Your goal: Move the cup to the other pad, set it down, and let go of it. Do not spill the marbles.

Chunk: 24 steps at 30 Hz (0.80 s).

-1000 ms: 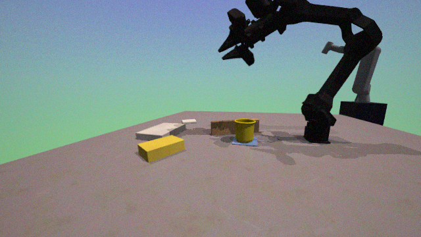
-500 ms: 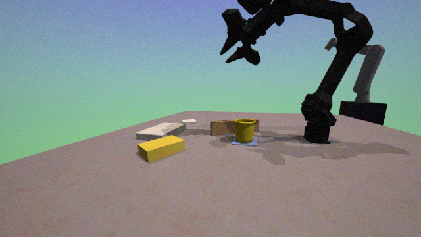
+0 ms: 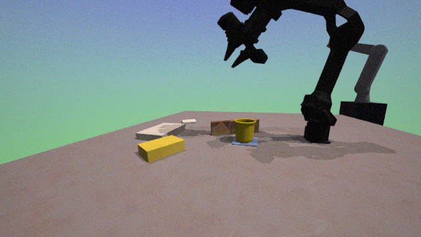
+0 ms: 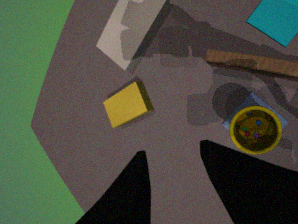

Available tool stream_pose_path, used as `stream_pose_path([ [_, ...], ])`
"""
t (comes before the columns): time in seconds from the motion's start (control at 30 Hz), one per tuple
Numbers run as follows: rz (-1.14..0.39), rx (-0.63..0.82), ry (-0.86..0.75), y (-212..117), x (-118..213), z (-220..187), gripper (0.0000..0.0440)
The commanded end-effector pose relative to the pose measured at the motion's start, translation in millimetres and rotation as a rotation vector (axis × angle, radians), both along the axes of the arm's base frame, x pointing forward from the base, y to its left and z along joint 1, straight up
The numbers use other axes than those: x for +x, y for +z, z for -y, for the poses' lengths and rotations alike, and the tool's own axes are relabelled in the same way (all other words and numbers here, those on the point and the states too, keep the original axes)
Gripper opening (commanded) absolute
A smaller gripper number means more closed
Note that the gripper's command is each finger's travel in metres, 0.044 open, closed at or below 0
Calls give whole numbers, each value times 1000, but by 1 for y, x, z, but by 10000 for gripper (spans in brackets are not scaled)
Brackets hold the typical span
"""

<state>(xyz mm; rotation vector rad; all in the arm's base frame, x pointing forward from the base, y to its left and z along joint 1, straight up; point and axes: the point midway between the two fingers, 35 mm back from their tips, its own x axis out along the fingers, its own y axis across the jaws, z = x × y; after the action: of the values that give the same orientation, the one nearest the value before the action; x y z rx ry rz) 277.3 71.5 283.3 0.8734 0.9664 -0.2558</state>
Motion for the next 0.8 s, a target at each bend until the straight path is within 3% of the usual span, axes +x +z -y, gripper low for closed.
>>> stream_pose_path([
  [0.0, -50, 8, -21, -5, -2, -1, 147],
  [0.77, -396, -51, -150, -53, -19, 11, 155],
])
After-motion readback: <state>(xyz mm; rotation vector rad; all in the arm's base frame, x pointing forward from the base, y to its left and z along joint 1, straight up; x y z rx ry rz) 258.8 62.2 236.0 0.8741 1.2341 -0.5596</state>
